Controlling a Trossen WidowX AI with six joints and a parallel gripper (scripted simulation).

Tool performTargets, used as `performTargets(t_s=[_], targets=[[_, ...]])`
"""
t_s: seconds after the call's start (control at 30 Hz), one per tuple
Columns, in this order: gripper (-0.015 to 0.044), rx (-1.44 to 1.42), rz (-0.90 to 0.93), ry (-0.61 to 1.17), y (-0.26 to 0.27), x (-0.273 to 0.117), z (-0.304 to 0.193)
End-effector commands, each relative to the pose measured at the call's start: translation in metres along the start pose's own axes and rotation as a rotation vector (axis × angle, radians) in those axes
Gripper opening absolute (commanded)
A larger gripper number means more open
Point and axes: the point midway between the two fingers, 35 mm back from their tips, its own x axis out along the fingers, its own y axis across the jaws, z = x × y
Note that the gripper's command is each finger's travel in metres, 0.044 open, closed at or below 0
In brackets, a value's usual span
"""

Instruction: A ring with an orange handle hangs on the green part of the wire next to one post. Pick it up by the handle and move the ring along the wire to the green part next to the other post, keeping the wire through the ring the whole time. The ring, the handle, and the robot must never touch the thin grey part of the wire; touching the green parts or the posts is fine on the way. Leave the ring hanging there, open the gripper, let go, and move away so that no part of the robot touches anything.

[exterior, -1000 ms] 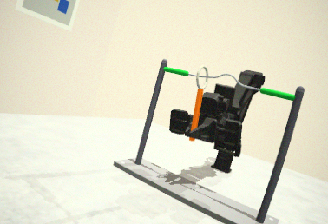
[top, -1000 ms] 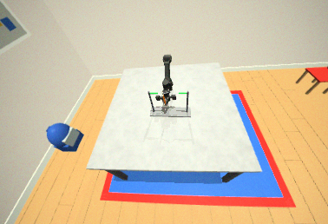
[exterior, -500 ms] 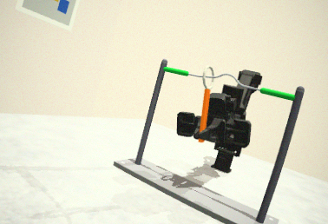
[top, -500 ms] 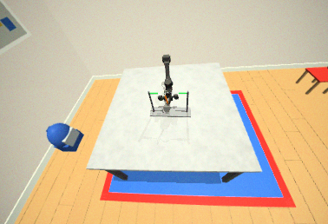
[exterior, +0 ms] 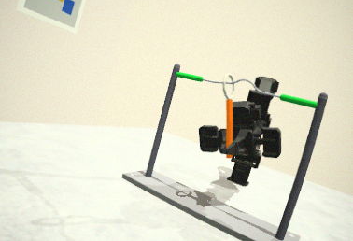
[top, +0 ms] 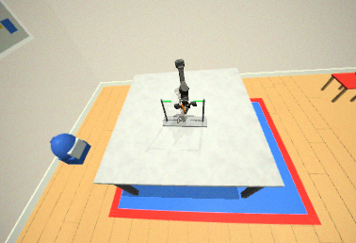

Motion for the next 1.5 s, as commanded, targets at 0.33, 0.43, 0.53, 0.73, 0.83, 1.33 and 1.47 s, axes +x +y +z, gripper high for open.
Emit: performTargets(t_s=[0.33,0.43,0.53,0.73,0.83,1.33,1.47], targets=[[-0.0150,0.102,0.053,0.091,0.029,-0.016,0.009],[-0.0150,0.086,0.055,0.090,0.030,-0.016,0.010],[-0.0150,0.055,0.055,0.090,0.029,-0.016,0.011],[-0.0150,-0.045,0.045,0.090,0.022,-0.016,0.011],[-0.0150,-0.122,0.034,0.090,0.015,-0.016,0.012],[-0.0150,-0.552,-0.028,0.090,-0.022,-0.017,0.024],[-0.0150,-0.637,-0.040,0.090,-0.028,-0.017,0.028]])
